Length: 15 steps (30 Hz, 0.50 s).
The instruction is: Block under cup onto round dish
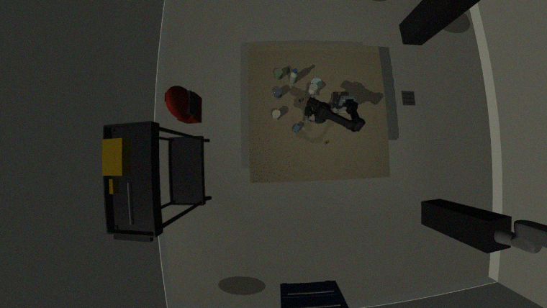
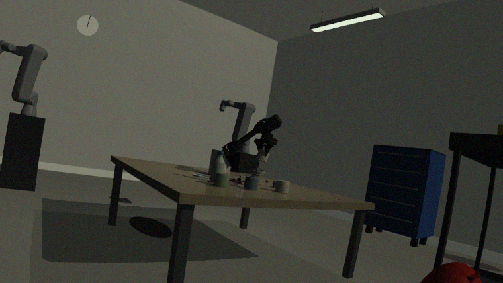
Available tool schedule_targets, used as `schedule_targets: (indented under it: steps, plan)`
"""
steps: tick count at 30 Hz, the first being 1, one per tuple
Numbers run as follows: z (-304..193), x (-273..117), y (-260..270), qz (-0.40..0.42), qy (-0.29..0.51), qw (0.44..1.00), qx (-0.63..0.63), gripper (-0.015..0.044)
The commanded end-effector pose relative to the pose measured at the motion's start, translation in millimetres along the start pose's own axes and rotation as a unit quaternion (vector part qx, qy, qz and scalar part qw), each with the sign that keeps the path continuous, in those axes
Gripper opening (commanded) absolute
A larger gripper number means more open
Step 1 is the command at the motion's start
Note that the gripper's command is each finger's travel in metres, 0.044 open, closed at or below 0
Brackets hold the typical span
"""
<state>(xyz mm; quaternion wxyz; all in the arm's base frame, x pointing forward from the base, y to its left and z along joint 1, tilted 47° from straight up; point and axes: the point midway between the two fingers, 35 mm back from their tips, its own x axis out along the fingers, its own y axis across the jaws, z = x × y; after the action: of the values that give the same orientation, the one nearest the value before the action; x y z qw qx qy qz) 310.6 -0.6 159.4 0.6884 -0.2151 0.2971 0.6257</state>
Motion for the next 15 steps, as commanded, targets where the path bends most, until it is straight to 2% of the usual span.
schedule_targets:
  steps: [1,15]
  plan:
    - [10,6,5,-0.002,0.004,1.000,0.001,0.0000]
    - [63,50,43,-0.006,0.017,1.000,0.000,0.0000]
